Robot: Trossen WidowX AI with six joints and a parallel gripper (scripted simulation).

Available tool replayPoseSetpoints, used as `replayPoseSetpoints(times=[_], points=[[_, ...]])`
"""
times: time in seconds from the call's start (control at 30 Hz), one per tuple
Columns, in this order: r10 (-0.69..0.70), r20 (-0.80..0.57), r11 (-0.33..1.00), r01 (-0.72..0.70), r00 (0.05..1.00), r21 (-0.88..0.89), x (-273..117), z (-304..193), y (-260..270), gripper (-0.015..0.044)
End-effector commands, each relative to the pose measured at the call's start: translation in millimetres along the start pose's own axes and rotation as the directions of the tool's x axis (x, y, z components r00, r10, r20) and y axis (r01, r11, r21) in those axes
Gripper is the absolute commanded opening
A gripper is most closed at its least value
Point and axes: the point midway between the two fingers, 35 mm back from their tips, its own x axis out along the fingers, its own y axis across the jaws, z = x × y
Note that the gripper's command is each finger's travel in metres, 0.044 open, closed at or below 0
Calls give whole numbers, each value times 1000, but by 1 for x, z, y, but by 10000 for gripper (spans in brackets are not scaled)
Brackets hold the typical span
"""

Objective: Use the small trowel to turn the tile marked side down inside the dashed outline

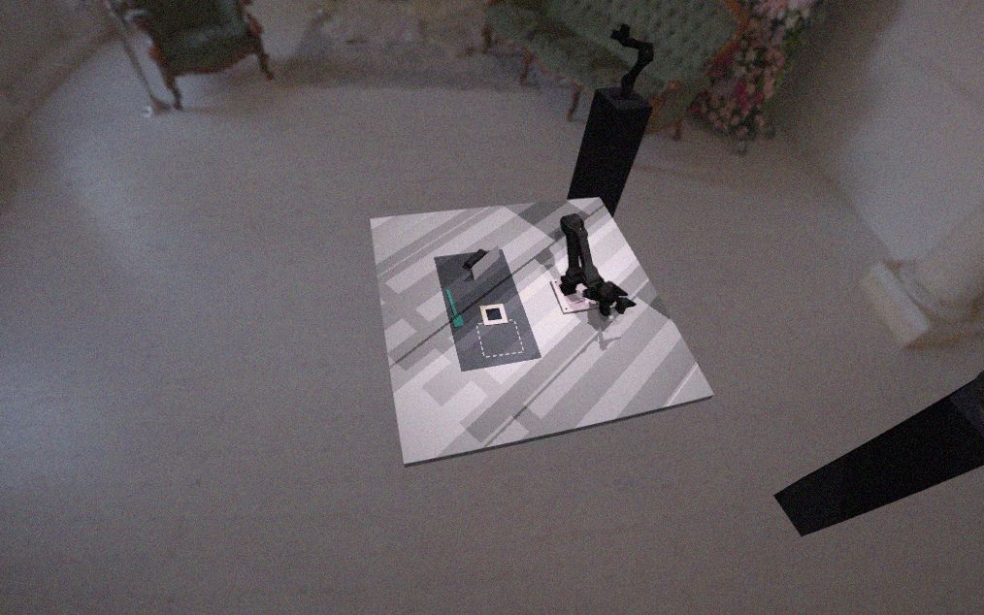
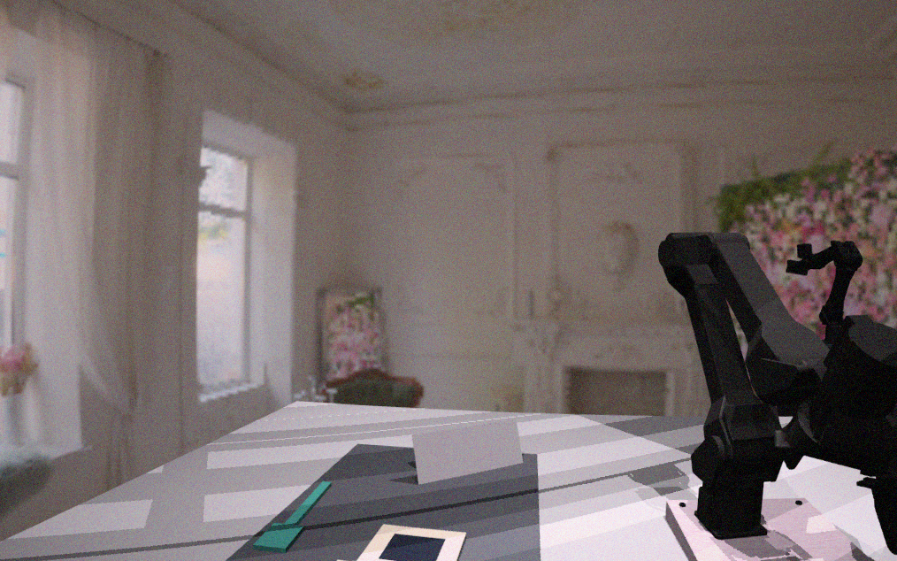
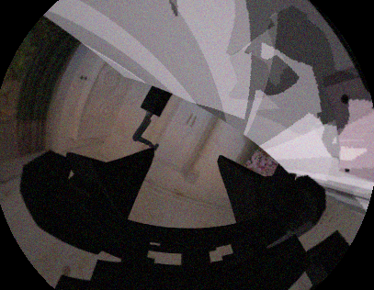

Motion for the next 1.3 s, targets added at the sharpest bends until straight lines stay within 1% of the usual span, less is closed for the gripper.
replayPoseSetpoints(times=[0.0,0.13,0.33,0.37,0.57,0.83,1.0,1.27], points=[[2,1,1000,-2,1000,-2,0,0,0,374],[40,35,998,-39,999,-50,-6,6,11,269],[144,135,974,-116,980,-194,-24,23,38,111],[156,150,968,-120,976,-220,-27,26,41,100],[216,228,930,-129,949,-343,-44,40,60,100],[317,358,853,-98,879,-513,-82,62,91,100],[364,435,801,-39,823,-598,-108,75,107,100],[420,565,711,130,710,-691,-160,96,127,100]])
